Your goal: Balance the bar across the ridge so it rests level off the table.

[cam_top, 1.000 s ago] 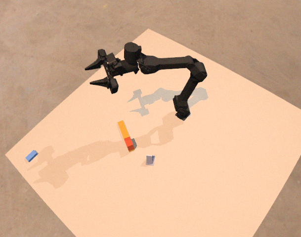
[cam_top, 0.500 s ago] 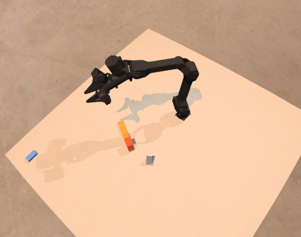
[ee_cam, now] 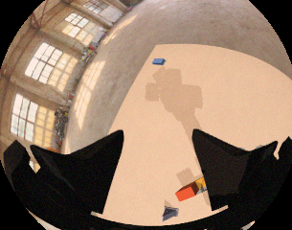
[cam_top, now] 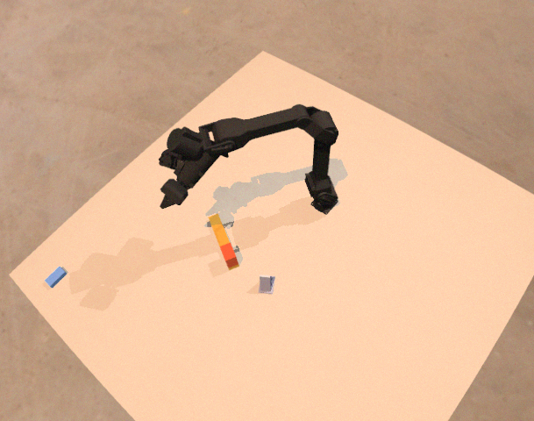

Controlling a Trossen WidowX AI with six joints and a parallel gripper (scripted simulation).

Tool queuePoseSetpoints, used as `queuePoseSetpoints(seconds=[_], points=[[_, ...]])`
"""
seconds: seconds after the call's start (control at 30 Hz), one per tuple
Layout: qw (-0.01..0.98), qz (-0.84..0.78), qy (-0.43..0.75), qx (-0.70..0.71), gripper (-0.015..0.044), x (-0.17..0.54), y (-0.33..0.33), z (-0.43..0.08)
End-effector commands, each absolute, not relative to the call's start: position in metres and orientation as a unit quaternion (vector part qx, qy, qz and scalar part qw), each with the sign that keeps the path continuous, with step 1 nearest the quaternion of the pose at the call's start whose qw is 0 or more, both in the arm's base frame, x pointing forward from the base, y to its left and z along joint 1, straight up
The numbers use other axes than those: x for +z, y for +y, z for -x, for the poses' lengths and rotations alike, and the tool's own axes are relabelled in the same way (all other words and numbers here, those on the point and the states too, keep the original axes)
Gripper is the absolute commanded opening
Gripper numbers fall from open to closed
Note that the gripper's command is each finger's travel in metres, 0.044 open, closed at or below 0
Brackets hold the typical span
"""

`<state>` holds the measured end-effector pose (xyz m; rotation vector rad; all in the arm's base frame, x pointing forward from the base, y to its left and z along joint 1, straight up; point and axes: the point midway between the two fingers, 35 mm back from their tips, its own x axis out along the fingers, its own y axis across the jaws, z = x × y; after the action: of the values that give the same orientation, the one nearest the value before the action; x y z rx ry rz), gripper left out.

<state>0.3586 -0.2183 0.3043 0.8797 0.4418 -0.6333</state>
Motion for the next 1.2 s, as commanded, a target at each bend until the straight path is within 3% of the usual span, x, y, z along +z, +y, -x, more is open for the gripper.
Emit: queuePoseSetpoints(seconds=[0.0,0.87,1.17], points=[[0.787,-0.465,0.239,-0.328,0.0315,0.282,-0.214,-0.358],[0.389,-0.612,0.356,-0.590,0.0315,0.177,-0.158,-0.307],[0.378,-0.611,0.356,-0.597,0.0315,0.164,-0.157,-0.307]])
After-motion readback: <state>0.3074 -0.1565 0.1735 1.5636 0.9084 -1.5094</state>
